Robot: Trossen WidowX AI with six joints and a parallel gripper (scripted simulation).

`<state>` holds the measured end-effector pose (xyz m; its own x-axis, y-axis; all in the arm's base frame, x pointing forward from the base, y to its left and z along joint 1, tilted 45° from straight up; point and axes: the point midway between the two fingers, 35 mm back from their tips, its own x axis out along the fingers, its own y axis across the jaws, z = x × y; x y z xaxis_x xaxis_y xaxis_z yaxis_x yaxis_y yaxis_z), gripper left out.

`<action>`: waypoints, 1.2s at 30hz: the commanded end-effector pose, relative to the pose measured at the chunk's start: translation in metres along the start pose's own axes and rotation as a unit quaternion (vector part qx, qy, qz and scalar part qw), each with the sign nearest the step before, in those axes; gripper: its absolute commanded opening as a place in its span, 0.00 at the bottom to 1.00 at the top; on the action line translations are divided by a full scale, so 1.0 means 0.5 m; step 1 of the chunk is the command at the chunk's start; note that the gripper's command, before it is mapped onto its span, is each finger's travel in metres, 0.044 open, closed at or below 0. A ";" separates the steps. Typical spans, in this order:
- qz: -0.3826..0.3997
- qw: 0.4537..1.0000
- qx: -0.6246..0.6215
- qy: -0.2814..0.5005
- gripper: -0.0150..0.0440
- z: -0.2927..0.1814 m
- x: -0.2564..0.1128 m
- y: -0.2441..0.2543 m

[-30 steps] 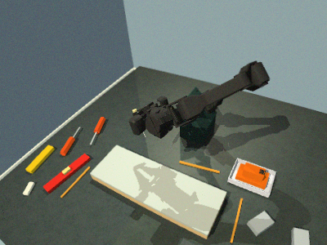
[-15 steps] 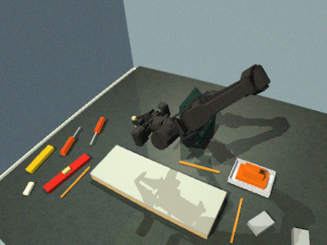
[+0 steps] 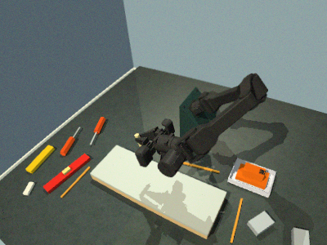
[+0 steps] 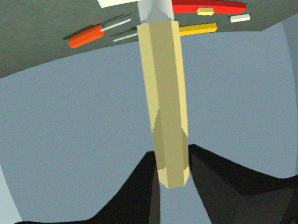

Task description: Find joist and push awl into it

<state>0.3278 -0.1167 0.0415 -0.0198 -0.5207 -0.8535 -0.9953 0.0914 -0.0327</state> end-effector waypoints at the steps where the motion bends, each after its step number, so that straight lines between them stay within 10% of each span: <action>1: -0.001 1.000 -0.002 0.006 0.25 0.018 -0.023 -0.023; 36: -0.003 1.000 -0.012 0.012 0.25 0.118 -0.054 -0.057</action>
<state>0.3620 -0.0574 0.0383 -0.0151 -0.5376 -0.8431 -0.9975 0.0658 -0.0241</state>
